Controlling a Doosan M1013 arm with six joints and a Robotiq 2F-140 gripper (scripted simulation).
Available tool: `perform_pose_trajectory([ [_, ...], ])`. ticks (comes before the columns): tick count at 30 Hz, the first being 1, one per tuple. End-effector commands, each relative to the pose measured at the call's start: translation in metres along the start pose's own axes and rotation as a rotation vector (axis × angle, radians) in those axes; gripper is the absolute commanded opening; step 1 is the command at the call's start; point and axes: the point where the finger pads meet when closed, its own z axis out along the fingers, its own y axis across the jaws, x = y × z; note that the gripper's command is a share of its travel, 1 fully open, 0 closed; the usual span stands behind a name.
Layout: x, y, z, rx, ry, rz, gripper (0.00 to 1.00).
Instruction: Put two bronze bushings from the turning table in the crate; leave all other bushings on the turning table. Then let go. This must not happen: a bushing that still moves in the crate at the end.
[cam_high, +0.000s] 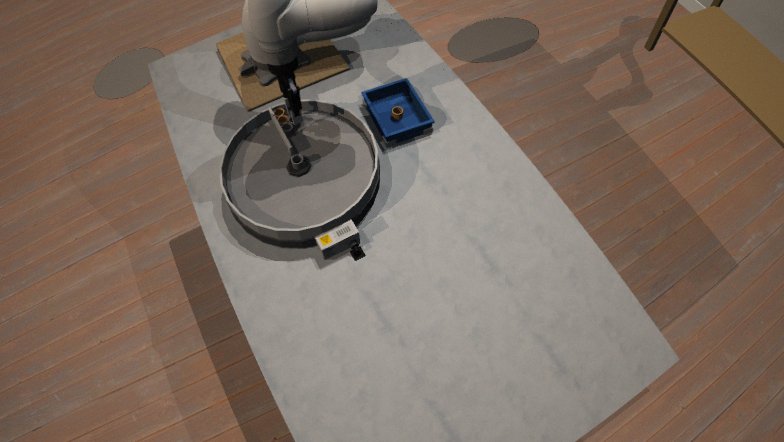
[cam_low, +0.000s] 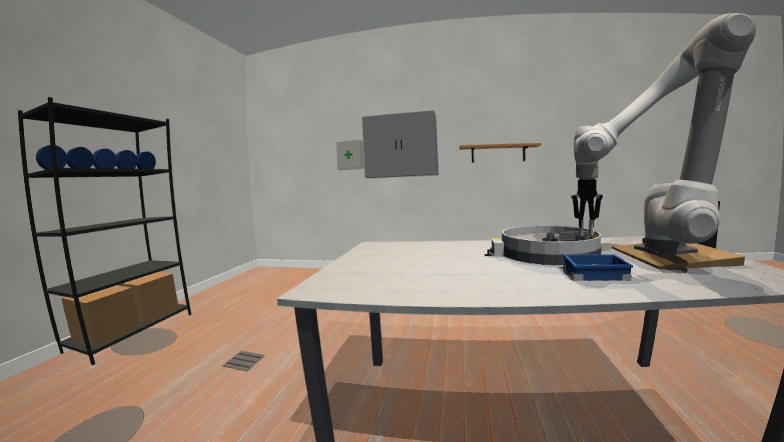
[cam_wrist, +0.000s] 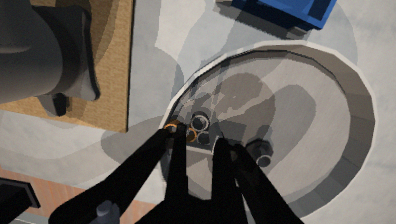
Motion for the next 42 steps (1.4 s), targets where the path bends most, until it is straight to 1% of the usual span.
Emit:
perform_pose_trajectory([
  [1,0.000,0.000,0.000,0.000,0.000,0.000,0.24],
  [24,0.000,0.000,0.001,0.000,0.000,0.000,0.24],
  [42,0.000,0.000,0.023,0.000,0.000,0.000,0.24],
])
